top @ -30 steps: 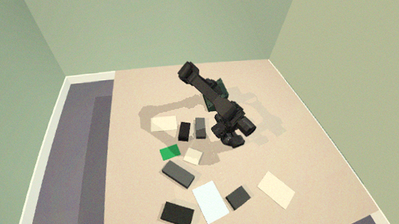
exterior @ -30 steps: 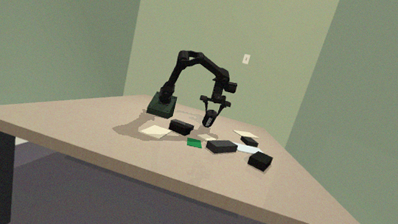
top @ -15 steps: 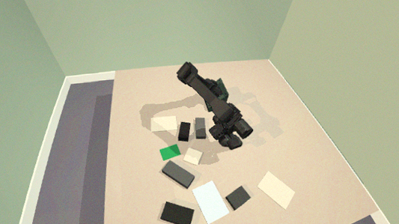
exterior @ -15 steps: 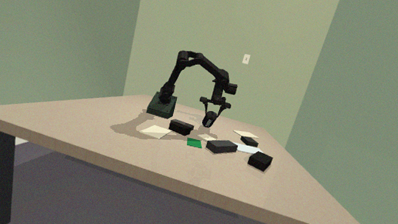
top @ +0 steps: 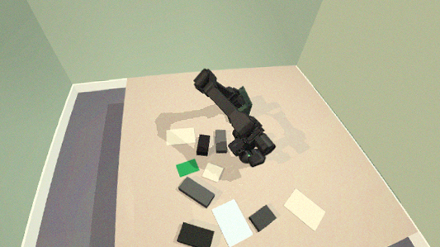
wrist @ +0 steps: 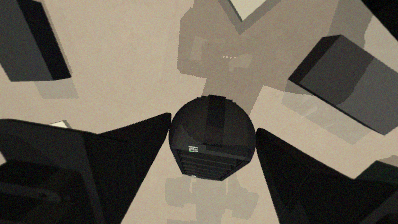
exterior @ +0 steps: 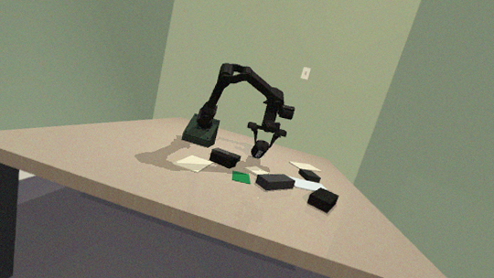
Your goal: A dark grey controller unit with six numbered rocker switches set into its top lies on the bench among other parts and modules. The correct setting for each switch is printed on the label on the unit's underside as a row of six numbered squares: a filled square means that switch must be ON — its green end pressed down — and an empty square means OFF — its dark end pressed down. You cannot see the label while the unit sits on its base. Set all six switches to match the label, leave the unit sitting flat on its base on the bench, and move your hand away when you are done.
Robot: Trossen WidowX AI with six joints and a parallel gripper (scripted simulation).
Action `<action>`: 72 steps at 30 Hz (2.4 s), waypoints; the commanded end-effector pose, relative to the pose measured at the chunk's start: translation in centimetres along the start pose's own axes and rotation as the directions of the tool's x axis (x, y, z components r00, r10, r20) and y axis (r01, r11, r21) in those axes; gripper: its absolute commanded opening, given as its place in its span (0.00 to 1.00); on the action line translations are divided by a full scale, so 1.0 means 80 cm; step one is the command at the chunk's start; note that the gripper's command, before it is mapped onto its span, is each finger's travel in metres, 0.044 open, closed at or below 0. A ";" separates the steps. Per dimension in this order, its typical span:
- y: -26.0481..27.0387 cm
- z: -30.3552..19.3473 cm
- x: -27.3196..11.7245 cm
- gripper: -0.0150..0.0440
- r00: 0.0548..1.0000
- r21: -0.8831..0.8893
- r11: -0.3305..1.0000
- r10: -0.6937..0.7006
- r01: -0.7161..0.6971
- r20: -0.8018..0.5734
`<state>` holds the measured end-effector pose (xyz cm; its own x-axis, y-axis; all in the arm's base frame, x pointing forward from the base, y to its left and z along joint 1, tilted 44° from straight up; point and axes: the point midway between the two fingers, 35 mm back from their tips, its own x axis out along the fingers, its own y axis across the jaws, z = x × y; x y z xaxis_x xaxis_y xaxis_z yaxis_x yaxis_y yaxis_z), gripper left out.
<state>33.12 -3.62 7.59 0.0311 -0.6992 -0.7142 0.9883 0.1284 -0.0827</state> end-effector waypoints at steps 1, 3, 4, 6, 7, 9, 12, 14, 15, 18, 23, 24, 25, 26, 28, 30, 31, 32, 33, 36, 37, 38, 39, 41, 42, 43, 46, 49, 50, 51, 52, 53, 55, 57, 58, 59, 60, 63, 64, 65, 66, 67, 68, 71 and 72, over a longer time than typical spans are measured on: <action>-0.003 -0.003 0.008 0.83 1.000 -0.015 1.000 -0.012 0.012 -0.014; -0.003 -0.002 0.009 0.83 1.000 -0.015 1.000 -0.012 0.012 -0.014; -0.003 -0.001 0.010 0.83 1.000 -0.015 1.000 -0.012 0.012 -0.013; -0.003 0.000 0.012 0.83 1.000 -0.015 1.000 -0.012 0.012 -0.013; -0.003 0.000 0.012 0.83 1.000 -0.015 1.000 -0.012 0.012 -0.013; -0.003 0.002 0.014 0.83 1.000 -0.015 1.000 -0.012 0.012 -0.013; -0.003 0.003 0.016 0.83 1.000 -0.015 1.000 -0.012 0.012 -0.013; -0.003 0.004 0.018 0.83 1.000 -0.015 1.000 -0.012 0.012 -0.013; -0.003 0.005 0.018 0.83 1.000 -0.015 1.000 -0.012 0.012 -0.013; -0.003 0.007 0.021 0.83 1.000 -0.015 1.000 -0.012 0.012 -0.013; -0.003 0.009 0.025 0.83 1.000 -0.015 1.000 -0.012 0.012 -0.013; -0.003 0.010 0.026 0.83 1.000 -0.015 1.000 -0.012 0.012 -0.013; -0.003 0.010 0.027 0.83 1.000 -0.015 1.000 -0.012 0.012 -0.012; -0.003 0.011 0.027 0.83 1.000 -0.015 1.000 -0.012 0.012 -0.012; -0.003 0.012 0.029 0.83 1.000 -0.015 1.000 -0.012 0.012 -0.012; -0.003 0.013 0.031 0.83 1.000 -0.015 1.000 -0.012 0.012 -0.012; -0.003 0.013 0.031 0.83 1.000 -0.015 1.000 -0.012 0.012 -0.012; -0.003 0.014 0.032 0.83 1.000 -0.015 1.000 -0.012 0.012 -0.012; -0.003 0.014 0.033 0.83 1.000 -0.015 1.000 -0.012 0.012 -0.012; -0.003 0.016 0.036 0.83 1.000 -0.015 1.000 -0.012 0.012 -0.012; -0.003 0.016 0.037 0.83 1.000 -0.015 1.000 -0.012 0.012 -0.012; -0.003 0.017 0.037 0.83 1.000 -0.015 1.000 -0.012 0.012 -0.012; -0.003 0.017 0.038 0.83 1.000 -0.015 1.000 -0.012 0.012 -0.012; -0.003 0.018 0.040 0.83 1.000 -0.015 1.000 -0.012 0.012 -0.012; -0.003 0.018 0.041 0.83 1.000 -0.015 1.000 -0.012 0.012 -0.012; -0.003 0.019 0.042 0.83 1.000 -0.015 1.000 -0.012 0.012 -0.012; -0.004 0.020 0.044 0.83 1.000 -0.015 1.000 -0.012 0.012 -0.011; -0.004 0.021 0.047 0.83 1.000 -0.015 1.000 -0.012 0.012 -0.011; -0.004 0.022 0.048 0.83 1.000 -0.015 1.000 -0.012 0.012 -0.011; -0.004 0.022 0.049 0.83 1.000 -0.015 1.000 -0.012 0.012 -0.011; -0.004 0.022 0.050 0.83 1.000 -0.015 1.000 -0.012 0.012 -0.011; -0.004 0.023 0.051 0.83 1.000 -0.015 1.000 -0.012 0.012 -0.011; -0.004 0.023 0.052 0.83 1.000 -0.015 1.000 -0.012 0.012 -0.011; -0.004 0.024 0.054 0.83 1.000 -0.015 1.000 -0.012 0.012 -0.011; -0.004 0.024 0.055 0.83 1.000 -0.015 1.000 -0.012 0.012 -0.011; -0.004 0.025 0.056 0.83 1.000 -0.015 1.000 -0.012 0.012 -0.011; -0.004 0.025 0.057 0.83 1.000 -0.015 1.000 -0.012 0.012 -0.011; -0.004 0.026 0.060 0.83 1.000 -0.015 1.000 -0.012 0.012 -0.011; -0.004 0.026 0.060 0.83 1.000 -0.015 1.000 -0.012 0.012 -0.011; -0.004 0.027 0.061 0.83 1.000 -0.015 1.000 -0.012 0.012 -0.011; -0.004 0.027 0.062 0.83 1.000 -0.015 1.000 -0.012 0.012 -0.011; -0.004 0.027 0.063 0.83 1.000 -0.015 1.000 -0.012 0.012 -0.011; -0.004 0.027 0.064 0.83 1.000 -0.015 1.000 -0.012 0.012 -0.010; -0.004 0.028 0.067 0.83 1.000 -0.015 1.000 -0.012 0.012 -0.010; -0.004 0.029 0.068 0.83 1.000 -0.015 1.000 -0.012 0.012 -0.010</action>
<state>33.45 -8.90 5.63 0.0199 -0.6940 -0.7197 0.9883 0.1224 -0.0907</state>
